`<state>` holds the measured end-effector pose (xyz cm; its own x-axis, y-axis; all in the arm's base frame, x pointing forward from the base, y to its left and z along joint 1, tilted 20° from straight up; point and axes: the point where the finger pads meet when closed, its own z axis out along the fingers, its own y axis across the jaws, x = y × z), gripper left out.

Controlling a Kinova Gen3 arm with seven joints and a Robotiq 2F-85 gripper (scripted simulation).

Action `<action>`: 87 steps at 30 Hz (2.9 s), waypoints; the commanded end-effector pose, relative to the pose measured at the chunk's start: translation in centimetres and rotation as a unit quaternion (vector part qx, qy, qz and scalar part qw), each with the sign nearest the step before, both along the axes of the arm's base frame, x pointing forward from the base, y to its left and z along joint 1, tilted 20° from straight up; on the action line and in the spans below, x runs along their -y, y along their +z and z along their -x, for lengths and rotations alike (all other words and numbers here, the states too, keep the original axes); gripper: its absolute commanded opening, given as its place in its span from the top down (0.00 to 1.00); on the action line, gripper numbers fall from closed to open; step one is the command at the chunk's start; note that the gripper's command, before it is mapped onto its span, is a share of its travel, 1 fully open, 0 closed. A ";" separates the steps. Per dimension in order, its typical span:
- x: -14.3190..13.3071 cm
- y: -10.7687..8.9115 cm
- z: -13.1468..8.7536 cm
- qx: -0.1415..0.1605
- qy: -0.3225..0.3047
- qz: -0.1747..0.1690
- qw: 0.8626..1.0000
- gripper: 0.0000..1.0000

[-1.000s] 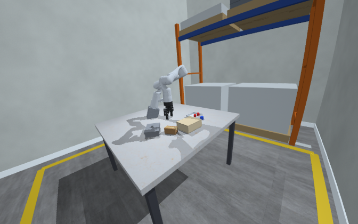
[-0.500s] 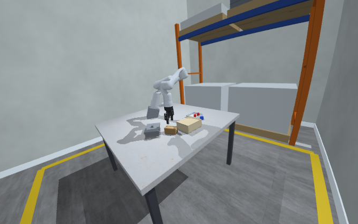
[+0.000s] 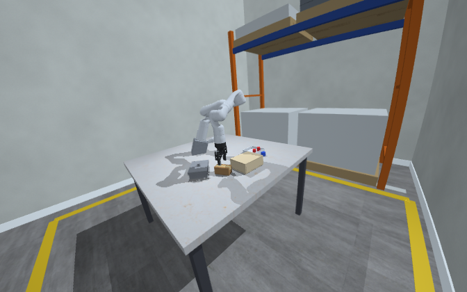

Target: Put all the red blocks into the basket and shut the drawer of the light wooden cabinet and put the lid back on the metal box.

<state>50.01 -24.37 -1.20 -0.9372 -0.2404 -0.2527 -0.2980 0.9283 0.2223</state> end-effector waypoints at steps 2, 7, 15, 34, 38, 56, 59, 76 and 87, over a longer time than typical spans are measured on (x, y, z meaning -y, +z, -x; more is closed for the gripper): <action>0.0 -0.1 -0.1 0.001 0.000 0.001 1.000 0.07; 0.0 -0.1 -0.1 0.001 0.000 0.001 1.000 0.07; 0.0 -0.1 -0.1 0.001 0.000 0.001 1.000 0.07; 0.0 -0.1 -0.1 0.001 0.000 0.001 1.000 0.07; 0.0 -0.2 -0.1 0.001 0.000 0.001 1.000 0.07; -0.3 -1.4 -0.4 0.001 0.000 0.001 1.000 0.07; -0.4 -1.6 -0.4 0.001 0.000 0.001 1.000 0.07; -1.1 -3.8 -0.8 0.001 0.000 0.001 1.000 0.07; -1.3 -4.7 -1.0 0.001 0.000 0.001 1.000 0.07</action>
<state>50.98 -22.99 -5.92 -0.9372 -0.2404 -0.2527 -0.2980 0.9283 0.2222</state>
